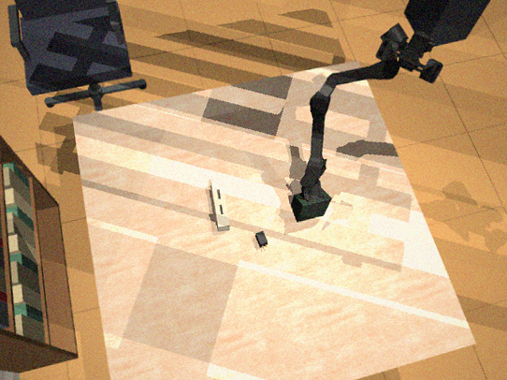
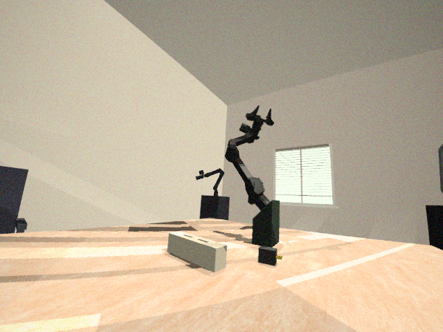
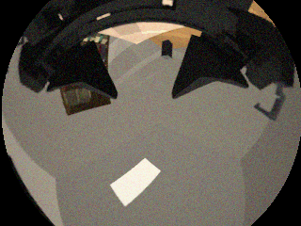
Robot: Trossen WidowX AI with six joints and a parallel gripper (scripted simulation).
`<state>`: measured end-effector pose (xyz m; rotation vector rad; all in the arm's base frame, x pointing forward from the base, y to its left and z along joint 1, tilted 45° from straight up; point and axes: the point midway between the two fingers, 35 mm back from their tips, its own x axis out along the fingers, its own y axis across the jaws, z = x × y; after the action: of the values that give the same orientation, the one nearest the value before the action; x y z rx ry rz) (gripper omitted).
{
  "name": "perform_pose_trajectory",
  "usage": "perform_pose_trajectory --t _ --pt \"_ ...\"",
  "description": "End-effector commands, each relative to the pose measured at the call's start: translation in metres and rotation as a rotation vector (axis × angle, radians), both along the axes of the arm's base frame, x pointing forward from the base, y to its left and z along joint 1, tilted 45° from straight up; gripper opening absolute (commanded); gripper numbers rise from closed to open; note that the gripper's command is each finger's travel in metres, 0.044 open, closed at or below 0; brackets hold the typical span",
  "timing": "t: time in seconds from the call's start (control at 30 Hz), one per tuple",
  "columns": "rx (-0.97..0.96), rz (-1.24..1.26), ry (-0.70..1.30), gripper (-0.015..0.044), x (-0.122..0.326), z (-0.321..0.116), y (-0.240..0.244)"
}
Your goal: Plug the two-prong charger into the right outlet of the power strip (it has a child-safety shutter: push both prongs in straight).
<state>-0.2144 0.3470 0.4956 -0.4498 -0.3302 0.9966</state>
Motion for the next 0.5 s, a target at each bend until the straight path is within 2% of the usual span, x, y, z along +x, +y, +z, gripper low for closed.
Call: perform_pose_trajectory --t 0.0,0.03,0.47 --pt "0.001 0.001 0.0 0.0426 0.0 0.0 0.0" --pt "0.004 0.003 -0.001 0.044 0.001 0.0 0.002" --pt "0.028 0.008 -0.039 0.044 0.024 -0.011 0.034"
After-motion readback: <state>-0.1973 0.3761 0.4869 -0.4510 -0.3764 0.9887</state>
